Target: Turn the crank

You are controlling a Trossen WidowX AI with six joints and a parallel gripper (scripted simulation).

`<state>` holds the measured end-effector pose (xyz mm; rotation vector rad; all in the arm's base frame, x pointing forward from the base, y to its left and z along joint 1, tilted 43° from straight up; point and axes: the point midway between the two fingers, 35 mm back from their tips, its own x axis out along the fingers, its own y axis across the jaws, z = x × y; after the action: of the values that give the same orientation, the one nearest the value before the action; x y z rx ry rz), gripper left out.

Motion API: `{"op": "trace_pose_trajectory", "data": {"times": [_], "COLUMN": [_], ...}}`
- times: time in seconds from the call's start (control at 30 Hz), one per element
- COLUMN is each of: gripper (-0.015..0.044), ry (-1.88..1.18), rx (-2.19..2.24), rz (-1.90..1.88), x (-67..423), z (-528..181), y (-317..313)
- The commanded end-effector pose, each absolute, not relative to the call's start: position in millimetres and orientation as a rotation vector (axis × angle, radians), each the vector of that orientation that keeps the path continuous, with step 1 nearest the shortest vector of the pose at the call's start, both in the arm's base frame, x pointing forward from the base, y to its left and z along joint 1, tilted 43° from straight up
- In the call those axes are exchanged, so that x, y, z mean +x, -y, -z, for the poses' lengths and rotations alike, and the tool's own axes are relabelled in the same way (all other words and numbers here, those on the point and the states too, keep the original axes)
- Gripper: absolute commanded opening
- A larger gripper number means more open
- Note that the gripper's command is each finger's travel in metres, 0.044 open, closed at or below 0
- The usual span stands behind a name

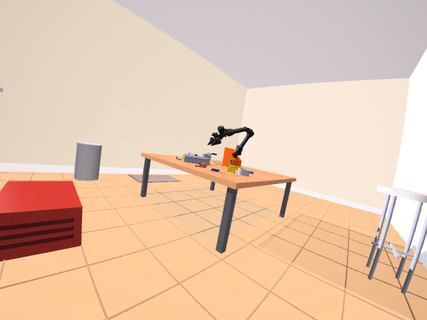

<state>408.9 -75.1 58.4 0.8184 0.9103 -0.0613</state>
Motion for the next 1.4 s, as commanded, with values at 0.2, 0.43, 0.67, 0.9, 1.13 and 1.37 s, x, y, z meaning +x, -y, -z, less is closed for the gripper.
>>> {"op": "trace_pose_trajectory", "data": {"times": [0.2,0.43,0.67,0.9,1.13,1.37], "gripper": [0.044,0.044,0.044,0.044,0.044,0.044], "ry": [-0.926,-0.926,-0.926,-0.926,-0.927,-0.927], "rx": [0.884,0.888,0.89,0.89,0.89,0.89], "rz": [0.177,0.184,0.184,0.184,0.184,0.184], "x": [366.0,364.2,362.8,363.7,364.3,364.4], "z": [-71.8,-61.1,-42.1,-35.3,-26.9,-18.6], "y": [51.1,39.9,21.6,15.8,8.3,0.7]}}
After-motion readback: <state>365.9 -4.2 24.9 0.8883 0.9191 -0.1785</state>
